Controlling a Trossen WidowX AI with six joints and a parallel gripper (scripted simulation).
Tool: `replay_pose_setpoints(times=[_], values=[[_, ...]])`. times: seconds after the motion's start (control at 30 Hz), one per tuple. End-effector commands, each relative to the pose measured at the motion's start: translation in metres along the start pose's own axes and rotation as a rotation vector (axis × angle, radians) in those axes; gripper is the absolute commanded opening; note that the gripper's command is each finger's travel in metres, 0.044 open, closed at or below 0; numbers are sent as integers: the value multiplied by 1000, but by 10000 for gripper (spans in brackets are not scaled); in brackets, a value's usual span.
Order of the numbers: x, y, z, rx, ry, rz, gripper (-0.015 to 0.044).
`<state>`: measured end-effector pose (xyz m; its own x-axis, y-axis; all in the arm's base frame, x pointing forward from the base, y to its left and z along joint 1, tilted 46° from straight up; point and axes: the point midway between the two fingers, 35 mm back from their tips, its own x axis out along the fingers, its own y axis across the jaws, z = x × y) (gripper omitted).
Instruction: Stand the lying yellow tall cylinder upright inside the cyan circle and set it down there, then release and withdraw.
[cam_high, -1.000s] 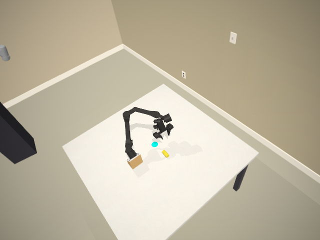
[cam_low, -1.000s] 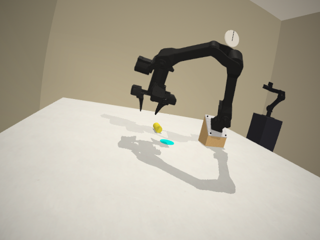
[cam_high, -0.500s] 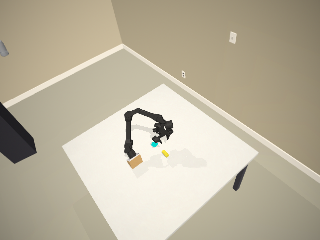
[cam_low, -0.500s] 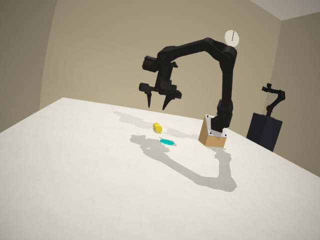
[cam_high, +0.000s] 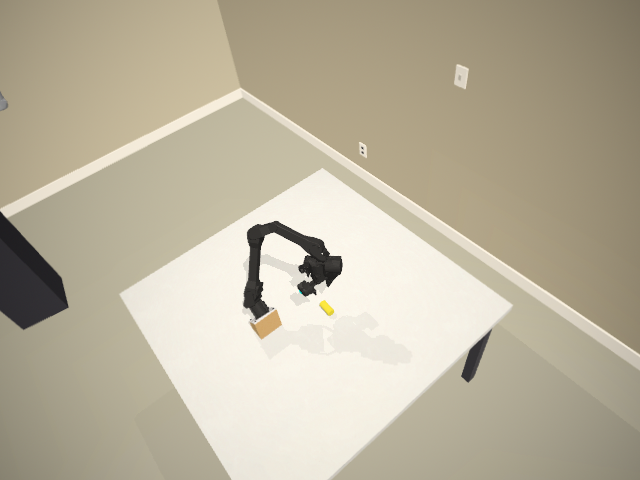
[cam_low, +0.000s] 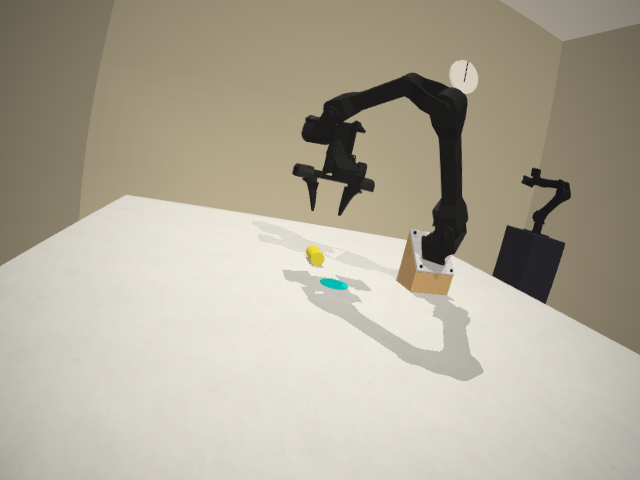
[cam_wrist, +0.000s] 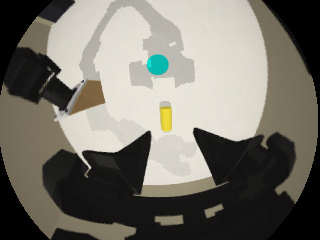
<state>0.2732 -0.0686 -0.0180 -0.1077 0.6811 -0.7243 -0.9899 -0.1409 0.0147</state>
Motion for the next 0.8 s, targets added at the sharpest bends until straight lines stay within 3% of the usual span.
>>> replay_pose_setpoints(times=[0.0, 0.23, 0.43, 0.7, 0.77], values=[[10, 0, -2, -6, -16, -1, 309], [102, 0, 1, -7, -21, -2, 309], [111, 2, 2, -7, -22, -2, 309], [111, 2, 2, -7, -22, -2, 105], [111, 2, 2, -7, -22, -2, 105]])
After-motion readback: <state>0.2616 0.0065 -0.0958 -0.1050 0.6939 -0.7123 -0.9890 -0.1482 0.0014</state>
